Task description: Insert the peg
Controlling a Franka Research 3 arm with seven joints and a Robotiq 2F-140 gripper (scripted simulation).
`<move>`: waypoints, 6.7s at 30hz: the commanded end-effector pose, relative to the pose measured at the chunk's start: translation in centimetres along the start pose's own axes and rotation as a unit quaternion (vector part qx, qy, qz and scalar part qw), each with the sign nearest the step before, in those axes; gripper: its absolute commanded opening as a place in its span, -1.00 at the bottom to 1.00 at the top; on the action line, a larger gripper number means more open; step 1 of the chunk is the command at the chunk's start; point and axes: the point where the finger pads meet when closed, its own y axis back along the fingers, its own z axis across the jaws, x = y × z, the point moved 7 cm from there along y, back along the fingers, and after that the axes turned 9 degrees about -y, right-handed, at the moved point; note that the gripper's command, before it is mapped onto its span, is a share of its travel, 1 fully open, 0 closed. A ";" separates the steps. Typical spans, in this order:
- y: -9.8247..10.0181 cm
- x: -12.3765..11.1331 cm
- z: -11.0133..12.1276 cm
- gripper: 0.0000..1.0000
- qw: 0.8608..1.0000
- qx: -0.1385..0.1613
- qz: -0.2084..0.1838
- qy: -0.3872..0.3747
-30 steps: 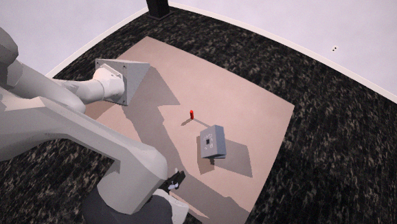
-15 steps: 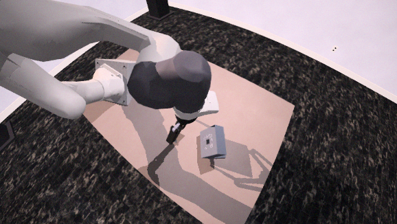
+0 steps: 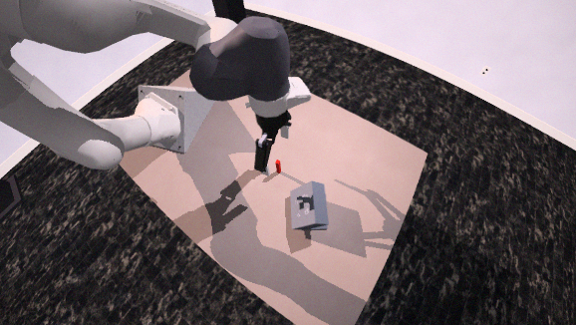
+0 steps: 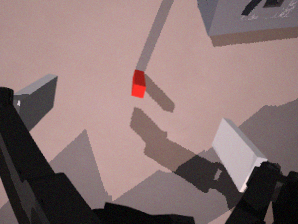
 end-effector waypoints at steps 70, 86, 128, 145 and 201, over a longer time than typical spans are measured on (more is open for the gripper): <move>-6.2 0.4 -0.2 0.32 1.000 0.000 0.003 0.003; -6.2 0.4 -0.2 -0.18 1.000 0.000 0.003 0.003; 1.3 0.3 -0.1 -1.00 1.000 0.002 0.005 0.005; 3.0 -2.2 -0.7 -1.00 0.996 0.068 -0.054 -0.025; 12.9 -8.4 -1.9 -1.00 0.905 0.273 -0.259 -0.196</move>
